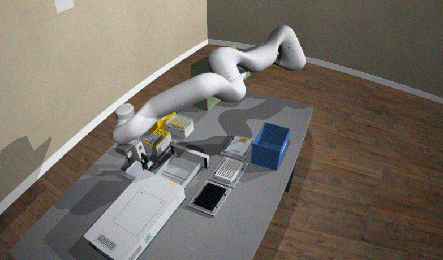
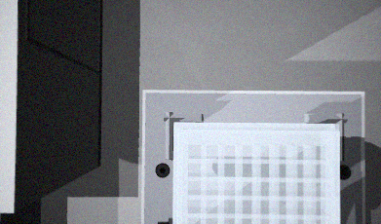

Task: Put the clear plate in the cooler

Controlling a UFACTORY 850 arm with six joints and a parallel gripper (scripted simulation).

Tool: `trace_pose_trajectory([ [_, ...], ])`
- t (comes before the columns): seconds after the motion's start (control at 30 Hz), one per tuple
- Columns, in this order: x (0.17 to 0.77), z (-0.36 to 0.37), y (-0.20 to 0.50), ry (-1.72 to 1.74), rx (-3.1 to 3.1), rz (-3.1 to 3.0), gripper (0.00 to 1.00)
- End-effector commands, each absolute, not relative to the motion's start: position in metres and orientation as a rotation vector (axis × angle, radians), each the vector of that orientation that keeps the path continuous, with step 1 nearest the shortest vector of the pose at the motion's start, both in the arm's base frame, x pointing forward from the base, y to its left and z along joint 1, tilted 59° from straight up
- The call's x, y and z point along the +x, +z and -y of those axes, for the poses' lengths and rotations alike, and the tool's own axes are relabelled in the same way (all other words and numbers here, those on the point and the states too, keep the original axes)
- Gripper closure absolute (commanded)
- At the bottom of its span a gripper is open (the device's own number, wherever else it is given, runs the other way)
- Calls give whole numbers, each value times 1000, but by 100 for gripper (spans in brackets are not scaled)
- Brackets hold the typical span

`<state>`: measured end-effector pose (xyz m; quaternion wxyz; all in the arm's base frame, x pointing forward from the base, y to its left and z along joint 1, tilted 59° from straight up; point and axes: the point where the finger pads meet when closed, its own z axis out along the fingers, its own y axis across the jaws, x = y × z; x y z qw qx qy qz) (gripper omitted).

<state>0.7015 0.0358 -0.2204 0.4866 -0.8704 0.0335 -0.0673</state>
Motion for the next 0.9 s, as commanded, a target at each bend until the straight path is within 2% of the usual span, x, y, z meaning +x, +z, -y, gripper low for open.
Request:
trace_pose_trajectory([
  [0.0,703,-37,-221,-166,-2118,-82,0],
  [0.63,703,-38,-222,-166,-2118,-82,0],
  [0.67,703,-37,-221,-166,-2118,-82,100],
  [0.87,703,-37,-221,-166,-2118,-82,100],
])
